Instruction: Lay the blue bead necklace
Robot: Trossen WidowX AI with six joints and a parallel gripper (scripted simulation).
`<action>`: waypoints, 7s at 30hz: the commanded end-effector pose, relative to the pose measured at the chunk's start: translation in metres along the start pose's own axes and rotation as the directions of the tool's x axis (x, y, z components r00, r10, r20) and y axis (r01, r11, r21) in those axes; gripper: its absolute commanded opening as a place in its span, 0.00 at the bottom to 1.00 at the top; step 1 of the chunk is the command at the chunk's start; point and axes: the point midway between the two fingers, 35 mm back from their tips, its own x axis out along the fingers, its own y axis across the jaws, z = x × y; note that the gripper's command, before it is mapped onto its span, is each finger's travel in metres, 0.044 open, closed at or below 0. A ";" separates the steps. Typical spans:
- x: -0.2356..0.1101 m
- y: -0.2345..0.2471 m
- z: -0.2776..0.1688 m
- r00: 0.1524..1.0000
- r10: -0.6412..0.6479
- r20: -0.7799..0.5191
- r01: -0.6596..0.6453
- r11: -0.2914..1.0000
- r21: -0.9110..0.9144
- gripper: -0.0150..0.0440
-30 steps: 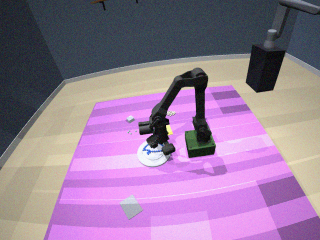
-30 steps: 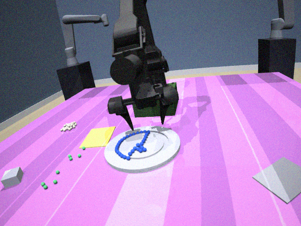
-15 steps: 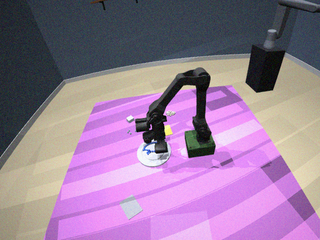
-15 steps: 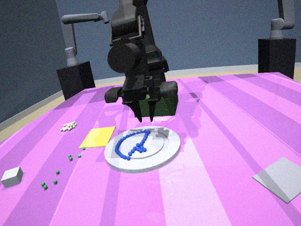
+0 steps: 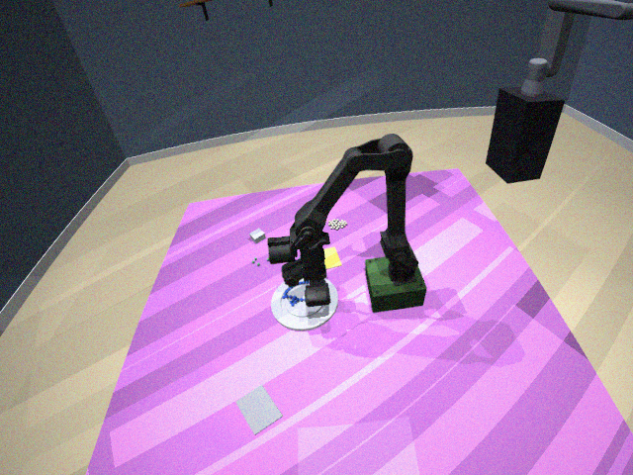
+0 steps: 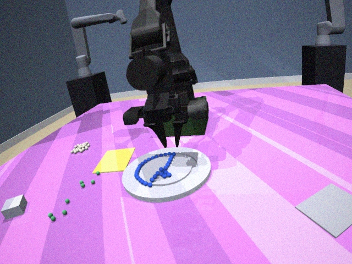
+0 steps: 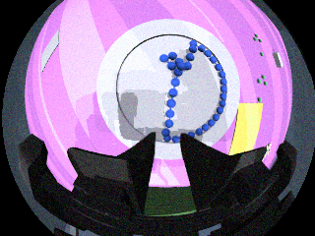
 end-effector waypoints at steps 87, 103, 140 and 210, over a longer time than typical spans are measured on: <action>0.027 0.009 -0.016 1.000 0.001 -0.025 -0.001 1.000 0.006 0.25; 0.019 0.009 -0.016 1.000 0.001 -0.024 -0.001 1.000 0.005 0.97; -0.013 0.004 -0.004 1.000 0.001 -0.023 -0.001 1.000 -0.014 0.64; 0.025 0.004 -0.003 1.000 0.000 -0.017 0.000 1.000 -0.009 0.25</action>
